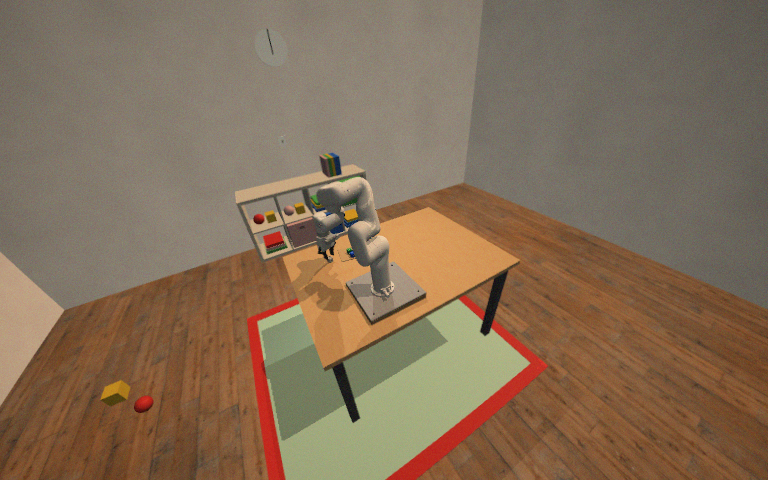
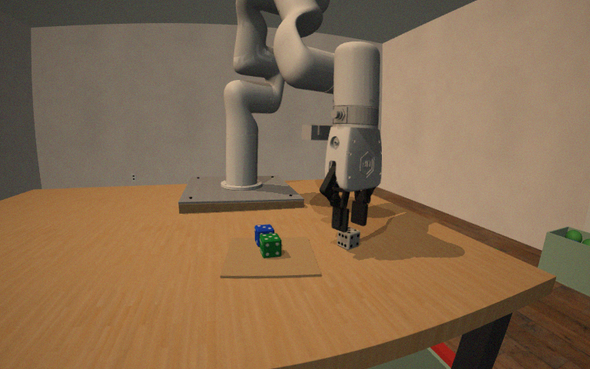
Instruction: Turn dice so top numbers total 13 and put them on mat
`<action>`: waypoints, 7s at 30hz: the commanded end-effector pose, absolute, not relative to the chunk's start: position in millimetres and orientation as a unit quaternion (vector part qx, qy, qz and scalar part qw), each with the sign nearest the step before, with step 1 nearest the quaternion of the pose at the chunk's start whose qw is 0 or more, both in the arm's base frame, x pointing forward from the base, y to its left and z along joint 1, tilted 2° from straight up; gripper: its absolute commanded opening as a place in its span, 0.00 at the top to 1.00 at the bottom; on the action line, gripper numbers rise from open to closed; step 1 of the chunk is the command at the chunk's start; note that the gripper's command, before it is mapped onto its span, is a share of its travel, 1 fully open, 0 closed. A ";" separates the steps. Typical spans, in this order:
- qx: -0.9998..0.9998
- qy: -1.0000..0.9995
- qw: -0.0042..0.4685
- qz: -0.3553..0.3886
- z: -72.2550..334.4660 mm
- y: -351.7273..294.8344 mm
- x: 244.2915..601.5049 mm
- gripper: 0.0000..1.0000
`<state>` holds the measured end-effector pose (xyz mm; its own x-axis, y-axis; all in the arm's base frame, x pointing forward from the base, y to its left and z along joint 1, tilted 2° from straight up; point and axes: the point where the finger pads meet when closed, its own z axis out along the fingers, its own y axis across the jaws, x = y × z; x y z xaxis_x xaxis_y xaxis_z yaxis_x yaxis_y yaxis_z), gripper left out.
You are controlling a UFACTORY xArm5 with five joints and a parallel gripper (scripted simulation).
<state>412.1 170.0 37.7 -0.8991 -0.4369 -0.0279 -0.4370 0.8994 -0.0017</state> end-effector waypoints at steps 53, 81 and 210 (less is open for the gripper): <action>-0.224 0.974 0.016 0.003 4.7 171.2 414.2 0.53; -0.224 0.974 0.016 0.003 4.7 171.2 414.2 0.73; -0.036 0.999 0.014 0.000 12.2 34.4 473.2 0.73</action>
